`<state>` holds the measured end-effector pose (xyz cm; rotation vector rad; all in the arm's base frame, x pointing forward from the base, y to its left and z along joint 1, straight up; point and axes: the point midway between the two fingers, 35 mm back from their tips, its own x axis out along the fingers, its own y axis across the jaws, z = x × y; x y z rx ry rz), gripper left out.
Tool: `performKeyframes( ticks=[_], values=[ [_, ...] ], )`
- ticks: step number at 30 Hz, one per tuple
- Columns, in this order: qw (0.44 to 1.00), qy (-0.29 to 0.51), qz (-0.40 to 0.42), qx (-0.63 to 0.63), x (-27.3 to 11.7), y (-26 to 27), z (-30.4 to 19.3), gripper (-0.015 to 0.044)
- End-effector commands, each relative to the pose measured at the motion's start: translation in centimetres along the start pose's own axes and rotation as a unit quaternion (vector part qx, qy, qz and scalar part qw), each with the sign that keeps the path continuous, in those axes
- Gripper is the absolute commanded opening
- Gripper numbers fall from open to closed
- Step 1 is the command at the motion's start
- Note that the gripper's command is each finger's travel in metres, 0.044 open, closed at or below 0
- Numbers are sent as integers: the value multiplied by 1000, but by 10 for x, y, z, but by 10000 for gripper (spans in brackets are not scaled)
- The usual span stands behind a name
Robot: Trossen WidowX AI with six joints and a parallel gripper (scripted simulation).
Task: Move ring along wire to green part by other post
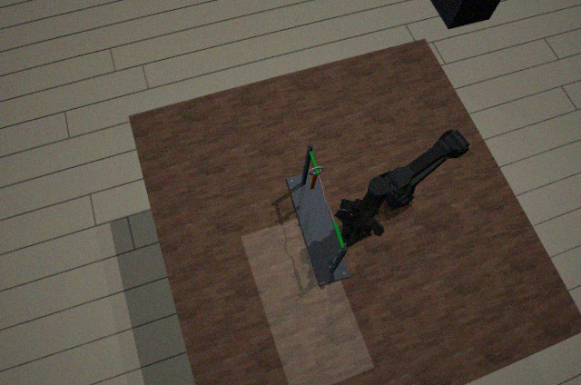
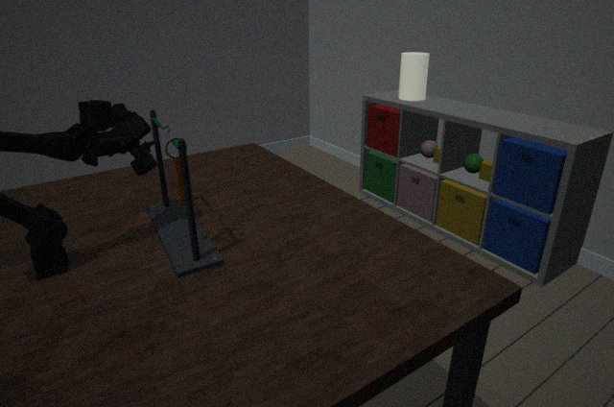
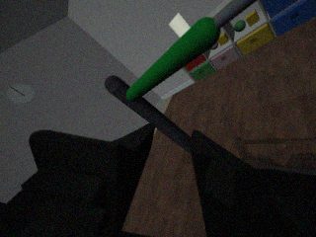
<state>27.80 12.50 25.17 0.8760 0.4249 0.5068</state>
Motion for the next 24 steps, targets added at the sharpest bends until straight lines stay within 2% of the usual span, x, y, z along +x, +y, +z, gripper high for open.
performKeyframes(
  ticks=[1,24],
  values=[
    [999,-15,-21,-33,-11,-23,8,160],
    [950,-105,-176,-235,-103,-143,36,160]
  ],
)
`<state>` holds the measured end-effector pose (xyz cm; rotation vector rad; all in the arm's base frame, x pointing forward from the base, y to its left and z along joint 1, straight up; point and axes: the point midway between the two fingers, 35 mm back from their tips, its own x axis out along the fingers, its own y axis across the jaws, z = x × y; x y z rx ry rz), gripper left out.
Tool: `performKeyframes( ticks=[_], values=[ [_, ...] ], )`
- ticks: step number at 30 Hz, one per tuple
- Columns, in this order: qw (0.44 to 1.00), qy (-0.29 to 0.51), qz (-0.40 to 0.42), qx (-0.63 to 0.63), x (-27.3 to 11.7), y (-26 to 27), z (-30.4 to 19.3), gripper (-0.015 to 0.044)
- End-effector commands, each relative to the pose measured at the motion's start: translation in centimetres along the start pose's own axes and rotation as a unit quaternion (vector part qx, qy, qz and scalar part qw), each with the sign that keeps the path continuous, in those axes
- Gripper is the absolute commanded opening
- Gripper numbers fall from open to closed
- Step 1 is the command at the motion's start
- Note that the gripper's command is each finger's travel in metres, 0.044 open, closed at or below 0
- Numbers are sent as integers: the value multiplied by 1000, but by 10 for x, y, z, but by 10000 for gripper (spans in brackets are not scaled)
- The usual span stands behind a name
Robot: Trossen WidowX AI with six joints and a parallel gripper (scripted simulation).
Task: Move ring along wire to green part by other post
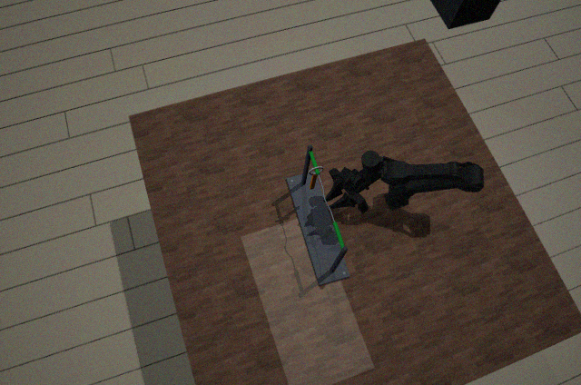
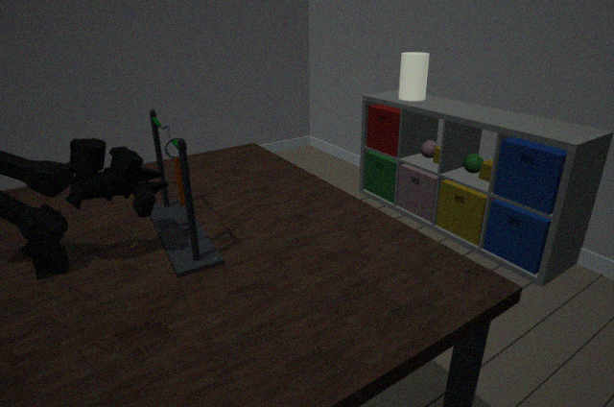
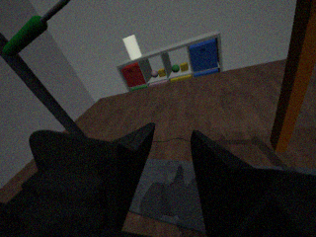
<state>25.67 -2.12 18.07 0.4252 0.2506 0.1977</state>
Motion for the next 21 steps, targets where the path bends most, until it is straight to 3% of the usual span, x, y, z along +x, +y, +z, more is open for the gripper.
performKeyframes(
  ticks=[1,21],
  values=[
    [999,-9,-25,-33,-11,-19,-7,160],
    [971,-44,-140,-191,-70,-80,-47,160]
  ],
)
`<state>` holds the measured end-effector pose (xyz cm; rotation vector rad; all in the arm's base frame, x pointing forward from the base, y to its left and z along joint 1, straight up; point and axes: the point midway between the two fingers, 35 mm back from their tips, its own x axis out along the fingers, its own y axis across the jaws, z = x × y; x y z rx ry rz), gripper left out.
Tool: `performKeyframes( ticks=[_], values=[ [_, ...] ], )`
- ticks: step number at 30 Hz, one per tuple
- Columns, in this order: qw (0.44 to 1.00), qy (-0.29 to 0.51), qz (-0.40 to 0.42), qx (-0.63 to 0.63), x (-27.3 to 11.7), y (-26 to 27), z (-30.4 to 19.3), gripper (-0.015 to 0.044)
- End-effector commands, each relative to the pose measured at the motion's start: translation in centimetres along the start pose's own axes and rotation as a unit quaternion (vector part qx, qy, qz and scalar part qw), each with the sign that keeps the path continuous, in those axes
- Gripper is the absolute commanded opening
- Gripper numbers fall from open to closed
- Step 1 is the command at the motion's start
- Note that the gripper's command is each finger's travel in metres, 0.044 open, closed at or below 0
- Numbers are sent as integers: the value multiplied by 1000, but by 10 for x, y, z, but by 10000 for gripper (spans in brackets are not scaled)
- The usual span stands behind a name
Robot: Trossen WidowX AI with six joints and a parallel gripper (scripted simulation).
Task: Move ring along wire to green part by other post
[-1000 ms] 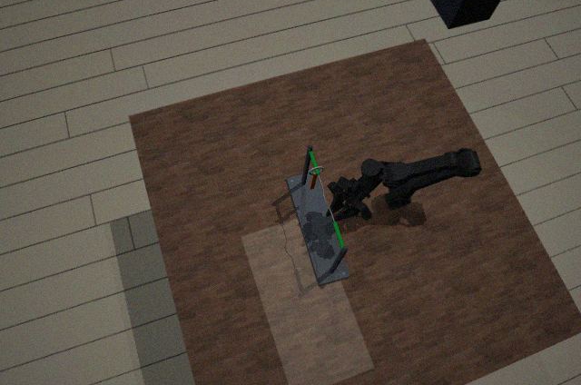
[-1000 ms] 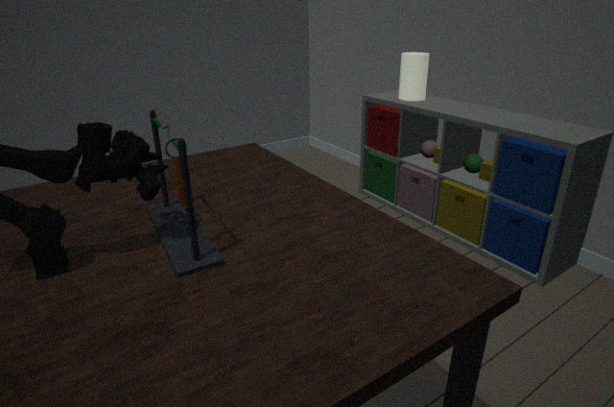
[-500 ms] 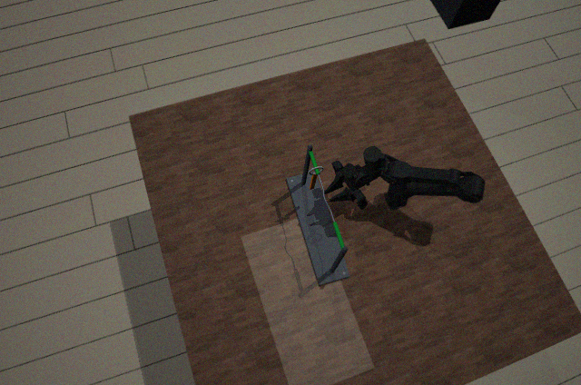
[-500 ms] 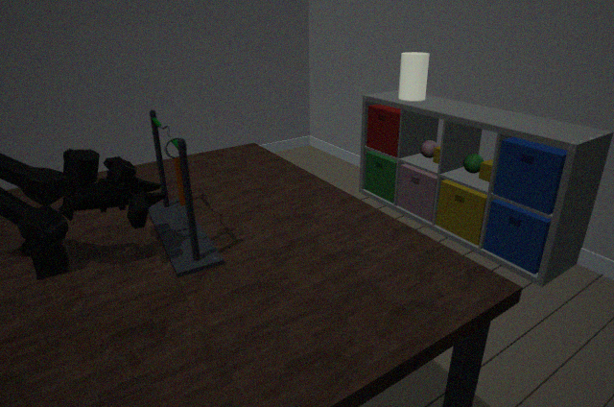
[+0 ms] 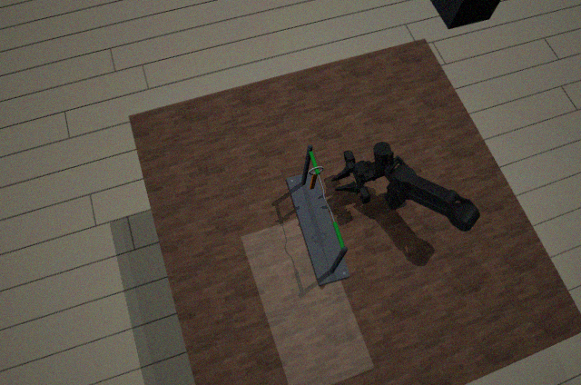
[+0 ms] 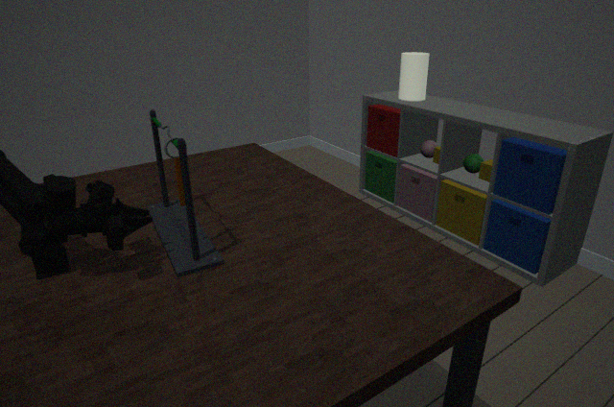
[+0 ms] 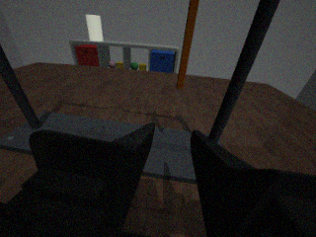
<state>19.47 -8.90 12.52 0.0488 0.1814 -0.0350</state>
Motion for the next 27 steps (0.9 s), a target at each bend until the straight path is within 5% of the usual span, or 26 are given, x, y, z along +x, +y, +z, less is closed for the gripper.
performKeyframes(
  ticks=[1,27],
  values=[
    [1000,-3,-11,-19,-5,-3,-8,160],
    [1000,-9,-14,-26,40,-3,44,160]
  ],
)
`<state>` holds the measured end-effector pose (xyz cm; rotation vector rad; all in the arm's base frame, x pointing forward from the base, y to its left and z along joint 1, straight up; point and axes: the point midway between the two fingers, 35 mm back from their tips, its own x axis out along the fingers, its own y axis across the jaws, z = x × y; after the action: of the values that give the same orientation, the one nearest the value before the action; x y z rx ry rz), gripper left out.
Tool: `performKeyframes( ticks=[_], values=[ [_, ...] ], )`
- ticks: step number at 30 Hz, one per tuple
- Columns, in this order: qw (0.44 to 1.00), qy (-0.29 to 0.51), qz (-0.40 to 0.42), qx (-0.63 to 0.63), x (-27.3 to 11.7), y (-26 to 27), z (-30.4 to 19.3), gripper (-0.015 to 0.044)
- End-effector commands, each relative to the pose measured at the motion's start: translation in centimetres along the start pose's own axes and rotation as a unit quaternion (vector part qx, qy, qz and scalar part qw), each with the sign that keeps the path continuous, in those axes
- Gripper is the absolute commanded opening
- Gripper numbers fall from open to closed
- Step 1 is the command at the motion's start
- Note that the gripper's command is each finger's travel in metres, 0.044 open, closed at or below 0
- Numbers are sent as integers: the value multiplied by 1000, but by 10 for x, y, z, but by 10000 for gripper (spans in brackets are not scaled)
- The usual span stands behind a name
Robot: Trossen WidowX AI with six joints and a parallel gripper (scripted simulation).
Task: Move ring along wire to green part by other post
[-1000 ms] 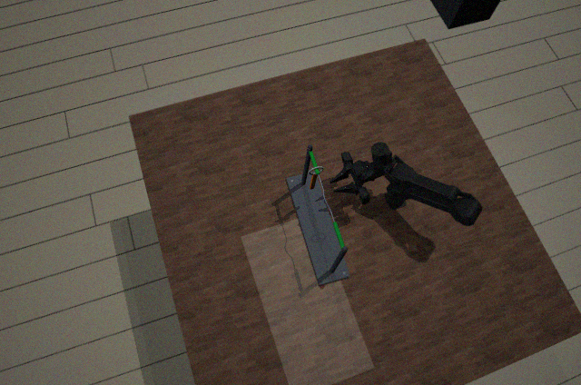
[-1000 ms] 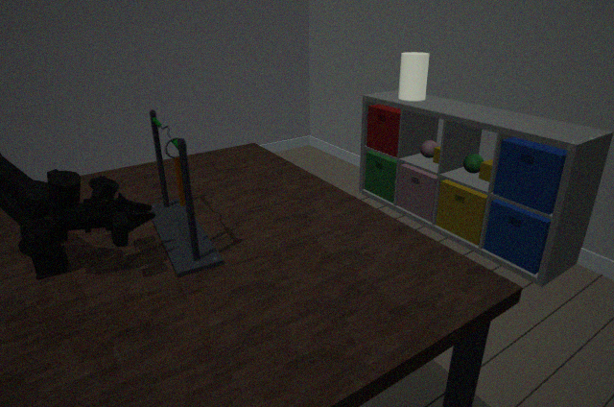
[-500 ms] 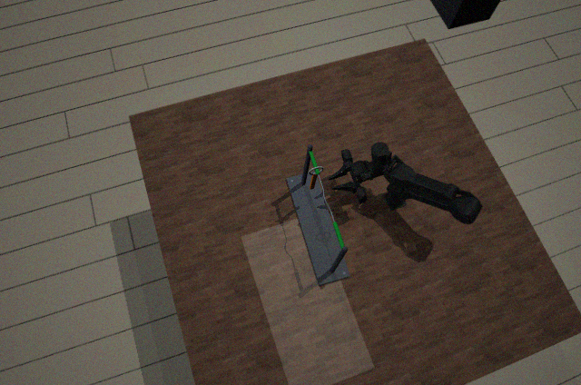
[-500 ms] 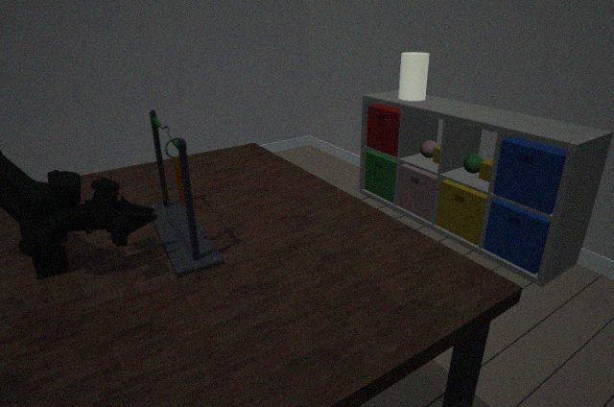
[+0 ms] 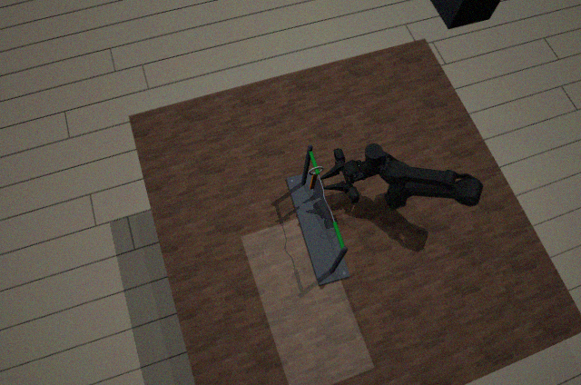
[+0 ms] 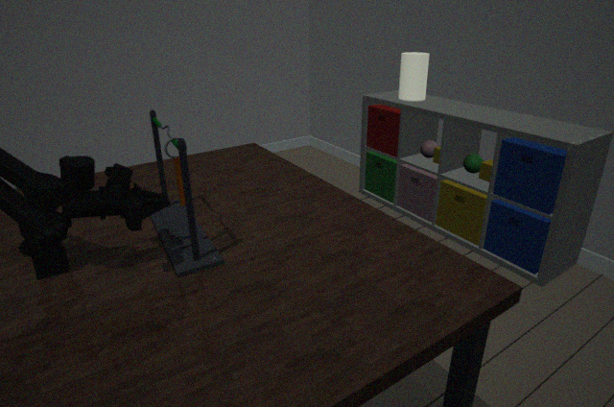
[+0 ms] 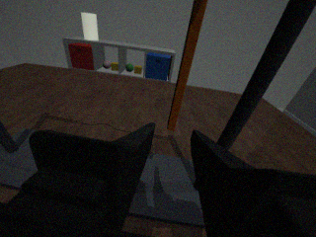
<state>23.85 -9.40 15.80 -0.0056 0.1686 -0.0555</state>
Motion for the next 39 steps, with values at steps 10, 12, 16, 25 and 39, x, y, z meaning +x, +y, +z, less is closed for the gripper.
performKeyframes(
  ticks=[10,12,16,25,39],
  values=[
    [1000,-2,-1,0,16,-3,6,160],
    [1000,-2,-1,0,19,-3,6,160],
    [1000,-2,-1,0,25,-4,7,160],
    [1000,-3,-1,0,39,-4,7,160],
    [1000,-4,-1,1,60,-3,5,160]
  ],
)
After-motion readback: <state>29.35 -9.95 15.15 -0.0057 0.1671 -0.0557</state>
